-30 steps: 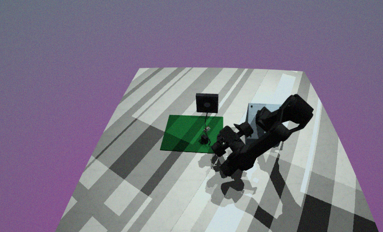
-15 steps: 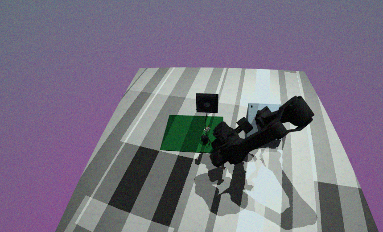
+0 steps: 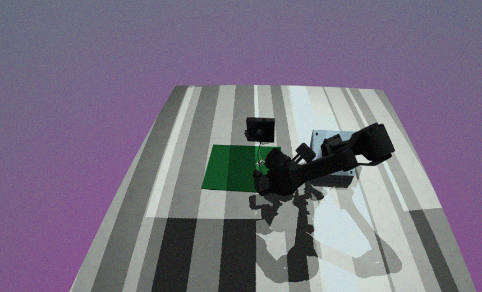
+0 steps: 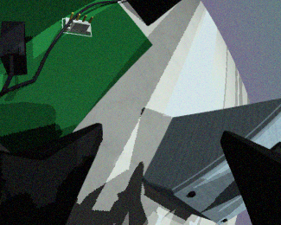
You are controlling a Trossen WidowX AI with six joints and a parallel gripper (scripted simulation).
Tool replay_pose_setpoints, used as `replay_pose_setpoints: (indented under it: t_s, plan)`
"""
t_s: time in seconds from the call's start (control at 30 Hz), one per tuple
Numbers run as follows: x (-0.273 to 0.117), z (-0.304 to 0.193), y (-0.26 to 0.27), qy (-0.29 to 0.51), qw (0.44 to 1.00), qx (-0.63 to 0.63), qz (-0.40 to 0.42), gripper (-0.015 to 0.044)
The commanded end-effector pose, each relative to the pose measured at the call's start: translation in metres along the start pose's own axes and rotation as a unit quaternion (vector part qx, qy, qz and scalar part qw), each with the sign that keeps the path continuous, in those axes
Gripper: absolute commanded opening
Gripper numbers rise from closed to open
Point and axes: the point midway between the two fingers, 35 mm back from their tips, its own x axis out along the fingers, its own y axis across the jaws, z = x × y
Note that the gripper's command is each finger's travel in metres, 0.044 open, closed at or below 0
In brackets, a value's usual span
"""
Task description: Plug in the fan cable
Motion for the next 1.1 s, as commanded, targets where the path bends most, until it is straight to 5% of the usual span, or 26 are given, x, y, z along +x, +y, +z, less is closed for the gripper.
replay_pose_setpoints:
  t_s: [0.0,1.07]
  plan:
    - [-0.002,-0.001,0.001,0.034,0.999,-0.015,0.011,0.044]
    - [-0.04,0.016,0.012,0.212,0.942,-0.106,0.238,0.044]
